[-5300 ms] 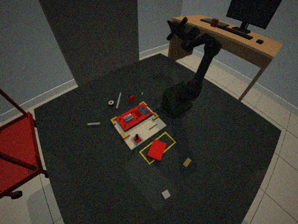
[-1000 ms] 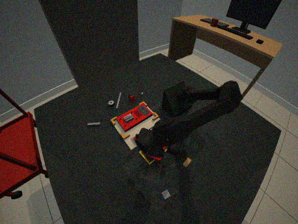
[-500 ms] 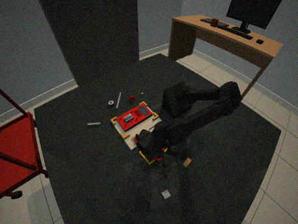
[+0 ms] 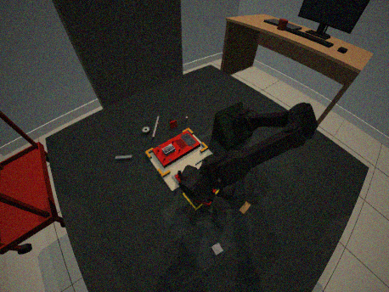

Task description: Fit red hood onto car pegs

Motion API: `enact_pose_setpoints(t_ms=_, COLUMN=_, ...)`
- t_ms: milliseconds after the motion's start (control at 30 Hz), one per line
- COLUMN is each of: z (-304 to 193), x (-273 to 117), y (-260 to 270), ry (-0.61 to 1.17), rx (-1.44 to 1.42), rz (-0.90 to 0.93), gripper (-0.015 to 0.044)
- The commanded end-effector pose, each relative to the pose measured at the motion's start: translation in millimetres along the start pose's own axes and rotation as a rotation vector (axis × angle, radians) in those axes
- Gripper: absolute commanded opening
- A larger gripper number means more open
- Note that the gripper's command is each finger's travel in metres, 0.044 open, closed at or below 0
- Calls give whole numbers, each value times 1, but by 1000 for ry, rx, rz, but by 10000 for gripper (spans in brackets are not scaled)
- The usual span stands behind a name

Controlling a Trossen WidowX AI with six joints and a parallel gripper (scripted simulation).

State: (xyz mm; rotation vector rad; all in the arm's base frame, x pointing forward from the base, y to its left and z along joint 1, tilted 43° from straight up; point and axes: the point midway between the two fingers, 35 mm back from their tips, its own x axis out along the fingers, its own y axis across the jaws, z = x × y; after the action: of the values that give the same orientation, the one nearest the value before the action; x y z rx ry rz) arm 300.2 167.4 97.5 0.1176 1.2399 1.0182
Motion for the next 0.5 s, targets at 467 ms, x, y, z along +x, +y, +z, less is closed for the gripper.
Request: enact_pose_setpoints(t_ms=467, z=-2, x=10, y=-1, ry=4, rx=6, rz=-2, gripper=440)
